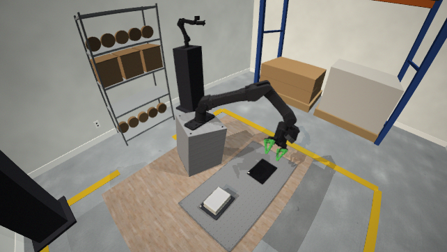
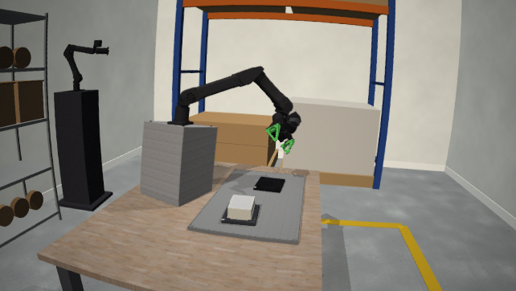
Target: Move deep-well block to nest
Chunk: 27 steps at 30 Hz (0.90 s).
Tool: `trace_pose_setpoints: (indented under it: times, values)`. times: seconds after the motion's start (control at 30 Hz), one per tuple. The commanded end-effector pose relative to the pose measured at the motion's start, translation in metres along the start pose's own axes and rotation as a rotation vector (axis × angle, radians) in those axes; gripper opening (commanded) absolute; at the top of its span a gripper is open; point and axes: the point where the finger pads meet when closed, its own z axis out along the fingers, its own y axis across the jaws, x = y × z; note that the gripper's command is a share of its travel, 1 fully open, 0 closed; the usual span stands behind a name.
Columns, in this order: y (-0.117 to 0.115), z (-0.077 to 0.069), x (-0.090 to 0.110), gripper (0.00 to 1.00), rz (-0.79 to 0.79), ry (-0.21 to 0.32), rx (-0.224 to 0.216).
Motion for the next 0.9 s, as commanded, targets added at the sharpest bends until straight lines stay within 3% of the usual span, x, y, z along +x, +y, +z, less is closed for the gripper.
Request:
trace_pose_setpoints:
  times: [0.0, 0.07, 0.1, 0.17, 0.27, 0.4, 0.5, 0.6, 0.67, 0.73, 0.87]
  values:
    - [0.0, 0.011, -0.007, 1.0, 0.059, 0.064, -0.021]
    - [-0.003, 0.021, -0.006, 1.0, 0.059, 0.064, -0.021]
    - [-0.005, 0.026, -0.006, 1.0, 0.073, 0.094, -0.02]
    - [-0.005, 0.026, -0.006, 1.0, 0.073, 0.094, -0.02]
    - [-0.009, 0.04, -0.005, 1.0, 0.107, 0.168, -0.017]
    - [-0.015, 0.059, -0.004, 1.0, 0.107, 0.167, -0.016]
    - [-0.021, 0.073, -0.002, 1.0, 0.153, 0.256, -0.018]
    - [-0.026, 0.087, 0.0, 1.0, 0.159, 0.267, -0.018]
    - [-0.03, 0.096, 0.001, 1.0, 0.192, 0.324, -0.022]
    - [-0.03, 0.096, 0.001, 1.0, 0.192, 0.324, -0.022]
    - [-0.038, 0.114, 0.005, 1.0, 0.232, 0.391, -0.029]
